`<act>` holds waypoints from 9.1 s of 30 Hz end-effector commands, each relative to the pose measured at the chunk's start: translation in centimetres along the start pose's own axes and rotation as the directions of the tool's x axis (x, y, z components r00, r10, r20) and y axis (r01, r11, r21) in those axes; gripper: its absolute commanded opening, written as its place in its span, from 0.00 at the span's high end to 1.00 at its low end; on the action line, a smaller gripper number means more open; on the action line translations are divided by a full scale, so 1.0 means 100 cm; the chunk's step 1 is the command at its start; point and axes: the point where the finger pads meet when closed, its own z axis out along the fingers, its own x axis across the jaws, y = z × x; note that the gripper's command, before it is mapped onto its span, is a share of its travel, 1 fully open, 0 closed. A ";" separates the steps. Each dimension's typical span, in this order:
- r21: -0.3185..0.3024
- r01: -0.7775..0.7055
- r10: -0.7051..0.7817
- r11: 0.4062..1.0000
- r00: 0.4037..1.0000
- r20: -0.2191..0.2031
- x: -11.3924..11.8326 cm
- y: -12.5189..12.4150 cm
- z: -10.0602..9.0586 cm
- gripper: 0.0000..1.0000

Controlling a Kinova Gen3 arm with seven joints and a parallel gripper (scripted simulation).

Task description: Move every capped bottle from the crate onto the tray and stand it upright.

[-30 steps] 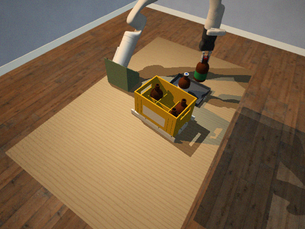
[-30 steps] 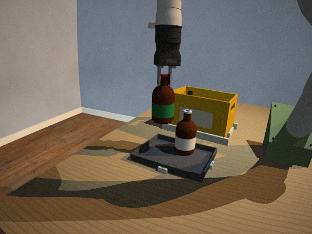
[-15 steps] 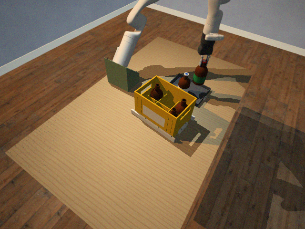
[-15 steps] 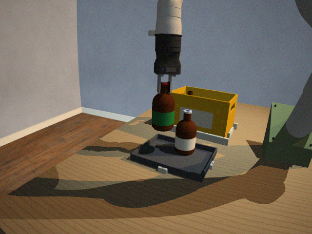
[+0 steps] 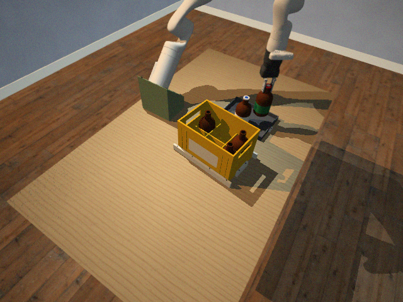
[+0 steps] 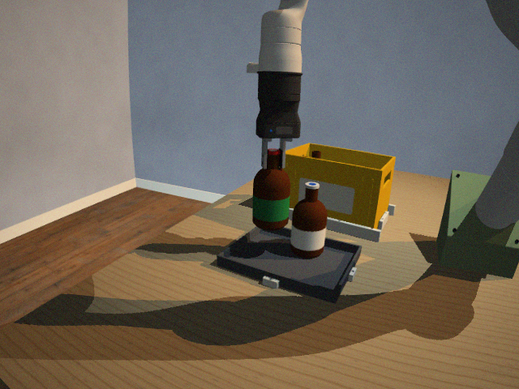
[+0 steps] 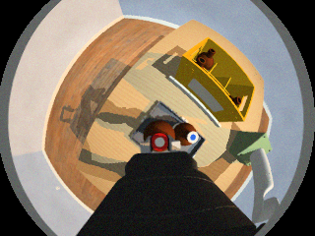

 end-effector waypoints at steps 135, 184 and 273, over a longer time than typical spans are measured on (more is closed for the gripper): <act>-0.002 0.000 0.000 1.000 1.000 -0.001 0.000 -0.001 0.066 0.00; -0.003 0.000 0.000 1.000 1.000 -0.002 0.000 -0.001 0.019 0.00; -0.009 0.000 0.000 1.000 1.000 -0.007 -0.001 -0.001 -0.070 0.00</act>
